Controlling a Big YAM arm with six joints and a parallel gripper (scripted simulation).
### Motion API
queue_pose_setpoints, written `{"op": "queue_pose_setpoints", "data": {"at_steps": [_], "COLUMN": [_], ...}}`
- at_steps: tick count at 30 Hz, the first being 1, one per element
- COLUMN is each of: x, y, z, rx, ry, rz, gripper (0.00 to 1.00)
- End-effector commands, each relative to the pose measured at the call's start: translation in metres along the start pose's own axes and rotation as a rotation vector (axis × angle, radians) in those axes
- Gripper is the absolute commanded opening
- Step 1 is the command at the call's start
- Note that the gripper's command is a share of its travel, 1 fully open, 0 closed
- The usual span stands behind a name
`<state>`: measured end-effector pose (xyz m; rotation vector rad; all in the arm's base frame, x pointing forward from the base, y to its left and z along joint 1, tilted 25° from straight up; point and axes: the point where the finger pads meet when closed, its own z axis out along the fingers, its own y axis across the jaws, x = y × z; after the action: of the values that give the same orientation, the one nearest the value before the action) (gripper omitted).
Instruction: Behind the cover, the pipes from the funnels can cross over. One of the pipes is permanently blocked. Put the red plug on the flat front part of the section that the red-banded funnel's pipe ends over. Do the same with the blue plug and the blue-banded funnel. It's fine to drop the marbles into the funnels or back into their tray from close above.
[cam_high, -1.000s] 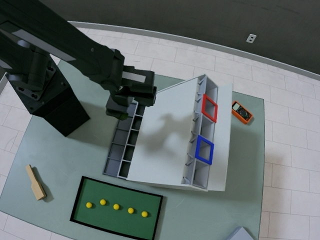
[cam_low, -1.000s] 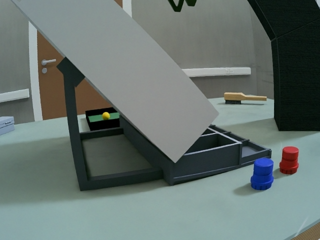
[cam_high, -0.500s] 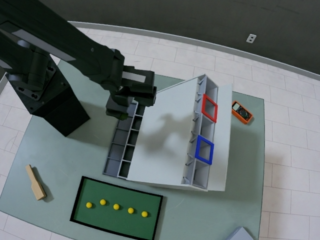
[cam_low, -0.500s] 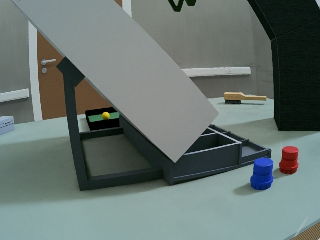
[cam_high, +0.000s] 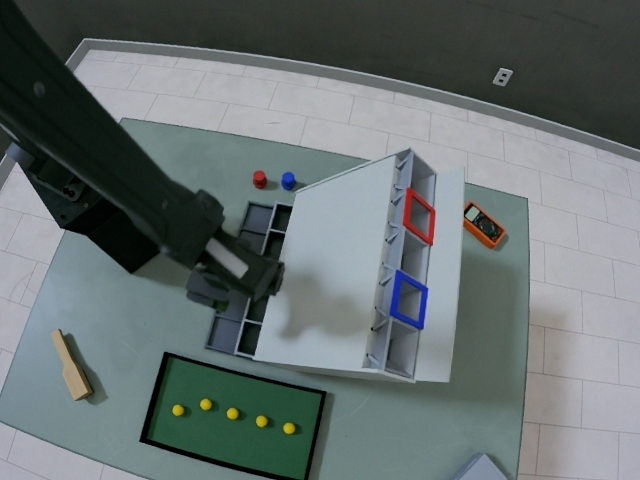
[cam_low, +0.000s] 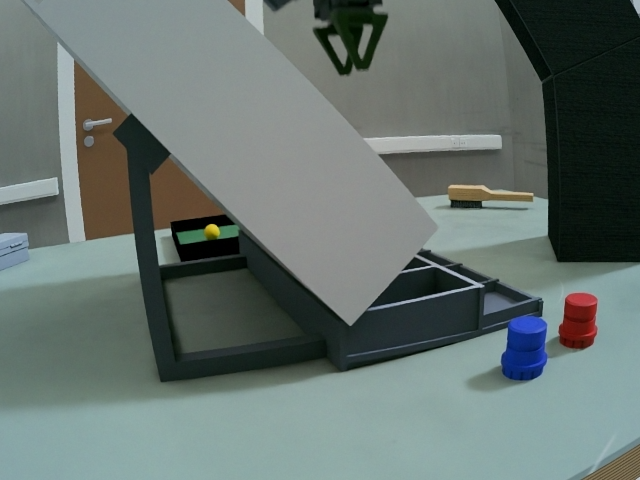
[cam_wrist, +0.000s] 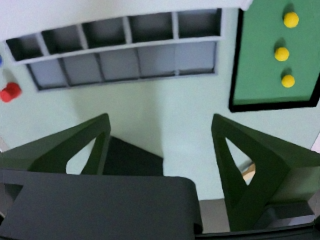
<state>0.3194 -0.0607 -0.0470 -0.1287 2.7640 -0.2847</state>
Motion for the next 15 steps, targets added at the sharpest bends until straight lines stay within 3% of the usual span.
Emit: {"op": "queue_pose_setpoints", "data": {"at_steps": [1,15], "x": [-0.01,-0.009], "y": [-0.021,-0.066], "z": [0.016,0.041], "rx": [0.005,0.006], "ry": [-0.027,-0.025], "rz": [-0.091,-0.096], "gripper": [0.8,0.8]}}
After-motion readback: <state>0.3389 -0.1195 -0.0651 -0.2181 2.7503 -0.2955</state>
